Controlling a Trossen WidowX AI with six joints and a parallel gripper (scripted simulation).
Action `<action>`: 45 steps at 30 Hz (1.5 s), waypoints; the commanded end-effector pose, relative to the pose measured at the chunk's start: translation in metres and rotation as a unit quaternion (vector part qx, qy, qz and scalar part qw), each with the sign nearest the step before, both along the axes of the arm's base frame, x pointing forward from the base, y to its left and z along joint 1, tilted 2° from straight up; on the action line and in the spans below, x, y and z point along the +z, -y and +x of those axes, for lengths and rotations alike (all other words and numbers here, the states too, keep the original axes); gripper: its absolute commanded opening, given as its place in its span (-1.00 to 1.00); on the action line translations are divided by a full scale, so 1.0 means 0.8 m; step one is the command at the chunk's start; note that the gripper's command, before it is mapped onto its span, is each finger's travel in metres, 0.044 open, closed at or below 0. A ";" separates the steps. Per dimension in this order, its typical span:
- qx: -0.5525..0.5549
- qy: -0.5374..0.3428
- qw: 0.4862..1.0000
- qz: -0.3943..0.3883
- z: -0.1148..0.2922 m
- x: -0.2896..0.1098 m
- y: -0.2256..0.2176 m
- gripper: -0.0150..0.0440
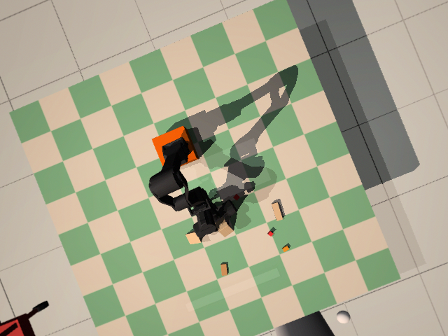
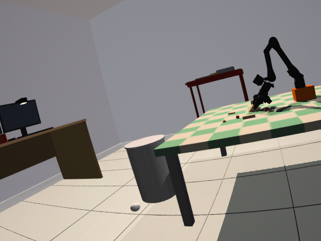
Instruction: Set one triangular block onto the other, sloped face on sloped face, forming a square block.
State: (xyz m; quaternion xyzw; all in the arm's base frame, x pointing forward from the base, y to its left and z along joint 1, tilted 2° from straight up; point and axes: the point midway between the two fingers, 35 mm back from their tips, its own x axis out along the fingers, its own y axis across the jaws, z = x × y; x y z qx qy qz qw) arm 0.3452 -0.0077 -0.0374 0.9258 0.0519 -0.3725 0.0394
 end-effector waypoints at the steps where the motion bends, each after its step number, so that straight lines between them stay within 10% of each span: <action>1: 0.000 0.000 1.000 0.000 0.000 0.001 0.000 -0.34; 24: 0.000 0.001 1.000 0.000 -0.002 0.125 -0.004 -0.49; 45: 0.000 0.001 1.000 0.000 -0.002 0.126 -0.004 -0.49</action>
